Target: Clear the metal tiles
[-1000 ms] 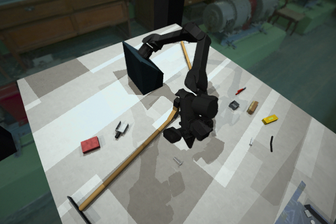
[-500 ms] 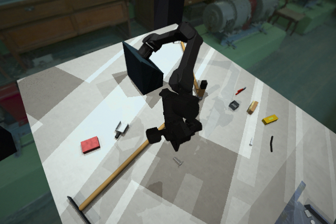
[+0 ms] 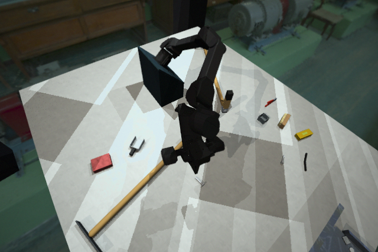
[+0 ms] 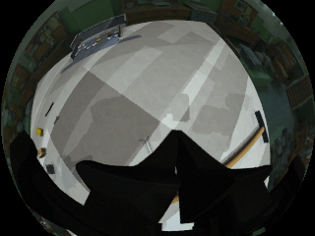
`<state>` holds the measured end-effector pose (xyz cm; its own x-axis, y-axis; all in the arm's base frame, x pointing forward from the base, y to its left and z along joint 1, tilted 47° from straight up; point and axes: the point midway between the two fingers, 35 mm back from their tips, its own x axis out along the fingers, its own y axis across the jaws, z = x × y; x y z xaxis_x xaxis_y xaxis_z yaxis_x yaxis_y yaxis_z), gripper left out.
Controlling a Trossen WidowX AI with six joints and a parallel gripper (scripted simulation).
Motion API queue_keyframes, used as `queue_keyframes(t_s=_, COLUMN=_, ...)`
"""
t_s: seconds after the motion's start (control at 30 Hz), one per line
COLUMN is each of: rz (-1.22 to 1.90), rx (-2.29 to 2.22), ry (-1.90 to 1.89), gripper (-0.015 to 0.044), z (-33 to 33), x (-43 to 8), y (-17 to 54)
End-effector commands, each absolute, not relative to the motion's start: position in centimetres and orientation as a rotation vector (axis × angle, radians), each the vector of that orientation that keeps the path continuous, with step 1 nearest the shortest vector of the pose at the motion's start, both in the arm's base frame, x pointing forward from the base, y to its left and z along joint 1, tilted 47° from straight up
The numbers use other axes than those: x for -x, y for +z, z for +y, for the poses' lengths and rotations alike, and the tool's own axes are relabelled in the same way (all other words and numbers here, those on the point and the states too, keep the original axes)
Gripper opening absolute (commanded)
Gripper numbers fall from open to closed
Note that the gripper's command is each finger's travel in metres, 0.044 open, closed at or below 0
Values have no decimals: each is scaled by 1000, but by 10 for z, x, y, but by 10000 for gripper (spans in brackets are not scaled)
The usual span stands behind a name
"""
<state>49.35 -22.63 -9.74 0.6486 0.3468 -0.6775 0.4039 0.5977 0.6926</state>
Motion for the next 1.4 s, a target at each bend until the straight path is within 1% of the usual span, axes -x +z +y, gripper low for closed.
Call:
queue_keyframes(t_s=0.0, rz=912, rx=-974, ry=-45, gripper=0, z=-218, x=-494, y=-111)
queue_keyframes(t_s=1.37, rz=913, rx=-976, ry=-44, gripper=0, z=-141, x=-513, y=-186)
